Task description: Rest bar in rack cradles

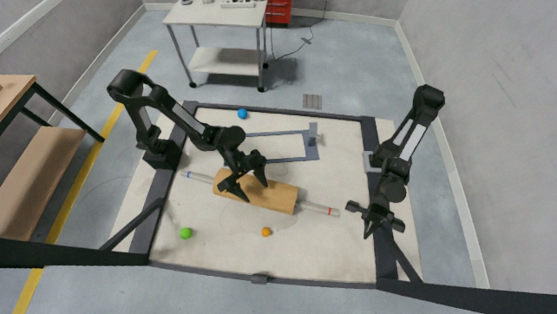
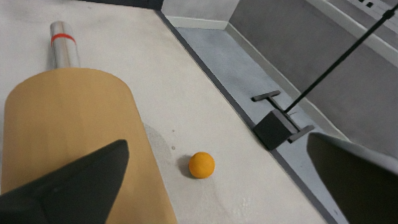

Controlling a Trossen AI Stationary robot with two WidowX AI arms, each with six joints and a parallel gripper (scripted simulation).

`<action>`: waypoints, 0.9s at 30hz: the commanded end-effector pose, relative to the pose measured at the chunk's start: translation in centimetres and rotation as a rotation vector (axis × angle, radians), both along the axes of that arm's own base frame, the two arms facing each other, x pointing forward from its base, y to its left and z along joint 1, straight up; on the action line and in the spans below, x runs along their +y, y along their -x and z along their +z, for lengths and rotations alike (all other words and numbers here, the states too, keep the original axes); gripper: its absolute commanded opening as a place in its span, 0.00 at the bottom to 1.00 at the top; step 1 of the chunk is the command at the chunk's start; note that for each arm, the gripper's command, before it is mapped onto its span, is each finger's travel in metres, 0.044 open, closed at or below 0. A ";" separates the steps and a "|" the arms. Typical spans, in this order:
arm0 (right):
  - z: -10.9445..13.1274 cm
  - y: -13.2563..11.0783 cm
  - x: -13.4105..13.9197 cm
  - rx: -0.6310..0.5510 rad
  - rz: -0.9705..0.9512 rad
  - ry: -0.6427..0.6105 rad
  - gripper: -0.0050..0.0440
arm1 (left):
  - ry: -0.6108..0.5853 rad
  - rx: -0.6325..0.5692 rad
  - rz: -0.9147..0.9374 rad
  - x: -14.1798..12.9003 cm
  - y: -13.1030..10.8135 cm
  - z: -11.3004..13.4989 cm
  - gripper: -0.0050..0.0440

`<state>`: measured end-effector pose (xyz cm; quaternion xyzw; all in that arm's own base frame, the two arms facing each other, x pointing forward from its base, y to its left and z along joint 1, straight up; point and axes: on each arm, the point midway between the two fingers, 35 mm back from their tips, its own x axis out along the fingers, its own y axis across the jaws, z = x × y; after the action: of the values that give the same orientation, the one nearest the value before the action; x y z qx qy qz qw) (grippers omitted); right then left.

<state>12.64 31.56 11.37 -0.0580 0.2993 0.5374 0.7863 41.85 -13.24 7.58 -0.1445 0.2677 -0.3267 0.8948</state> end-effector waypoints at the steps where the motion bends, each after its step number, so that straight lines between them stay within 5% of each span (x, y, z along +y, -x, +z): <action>1: 0.7 -0.1 0.2 -0.008 0.000 -0.017 0.10 | 0.003 -0.029 0.000 0.0 -0.3 1.1 1.00; 18: 0.7 -0.1 0.2 -0.008 0.000 -0.017 0.10 | 0.003 -0.029 0.000 0.0 -0.3 1.1 1.00; 19: 0.7 -0.1 0.2 -0.008 0.000 -0.017 0.10 | 0.003 -0.029 0.000 0.0 -0.3 1.1 0.92; 27: 0.7 -0.1 0.2 -0.008 0.000 -0.017 0.10 | 0.003 -0.029 0.000 0.0 -0.3 1.1 0.92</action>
<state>12.64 31.56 11.37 -0.0580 0.2993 0.5374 0.7863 41.85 -13.24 7.58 -0.1445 0.2677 -0.3267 0.8948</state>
